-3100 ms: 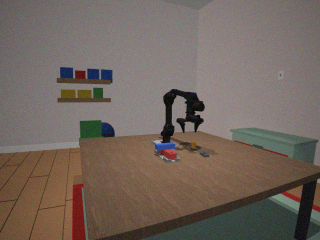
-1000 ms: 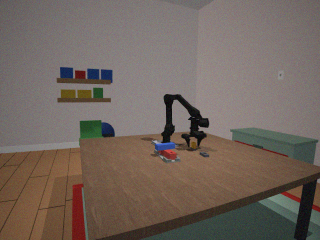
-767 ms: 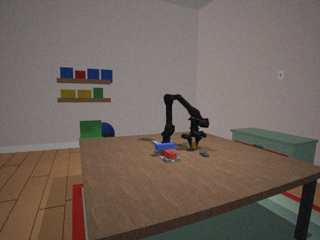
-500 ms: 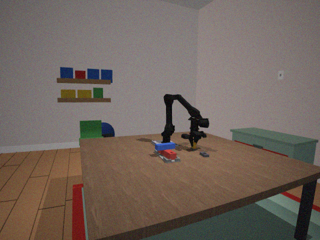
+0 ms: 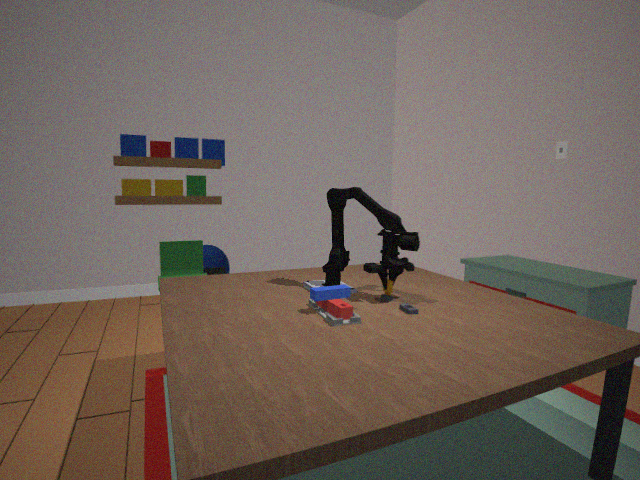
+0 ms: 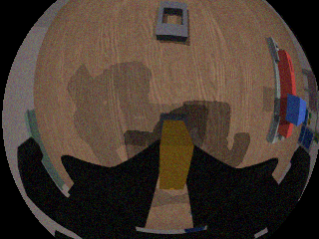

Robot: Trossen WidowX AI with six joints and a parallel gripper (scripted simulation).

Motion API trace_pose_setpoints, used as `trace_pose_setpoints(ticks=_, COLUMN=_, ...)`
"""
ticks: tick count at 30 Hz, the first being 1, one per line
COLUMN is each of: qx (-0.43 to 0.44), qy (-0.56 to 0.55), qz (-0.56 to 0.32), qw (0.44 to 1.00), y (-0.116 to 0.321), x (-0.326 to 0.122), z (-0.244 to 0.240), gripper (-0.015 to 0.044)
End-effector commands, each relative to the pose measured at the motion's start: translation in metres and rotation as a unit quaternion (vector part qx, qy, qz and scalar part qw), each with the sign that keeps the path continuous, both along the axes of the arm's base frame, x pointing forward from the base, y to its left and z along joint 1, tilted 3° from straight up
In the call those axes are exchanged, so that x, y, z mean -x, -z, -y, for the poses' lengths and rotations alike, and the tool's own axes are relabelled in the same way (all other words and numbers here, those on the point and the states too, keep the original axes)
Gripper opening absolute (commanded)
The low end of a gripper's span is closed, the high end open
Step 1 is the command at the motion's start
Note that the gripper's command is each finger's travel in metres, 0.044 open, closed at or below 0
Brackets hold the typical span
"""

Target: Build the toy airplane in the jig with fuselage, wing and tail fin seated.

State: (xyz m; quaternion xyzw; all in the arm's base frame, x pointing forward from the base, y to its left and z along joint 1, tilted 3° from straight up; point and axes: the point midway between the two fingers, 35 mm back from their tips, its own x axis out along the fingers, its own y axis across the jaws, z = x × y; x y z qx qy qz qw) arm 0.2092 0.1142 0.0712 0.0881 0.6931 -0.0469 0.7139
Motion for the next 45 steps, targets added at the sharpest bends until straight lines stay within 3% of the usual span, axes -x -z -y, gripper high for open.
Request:
trace_pose_setpoints(ticks=1, qx=0.000, qy=0.003, qz=0.004, qw=1.000, y=-0.012, x=-0.002, z=0.000, gripper=0.0000)
trace_pose_setpoints(ticks=33, qx=-0.002, qy=-0.001, qz=0.004, qw=1.000, y=-0.112, x=0.006, z=0.008, gripper=0.0000)
trace_pose_setpoints(ticks=45, qx=0.000, qy=-0.005, qz=0.005, qw=1.000, y=-0.111, x=-0.010, z=0.020, gripper=0.0000)
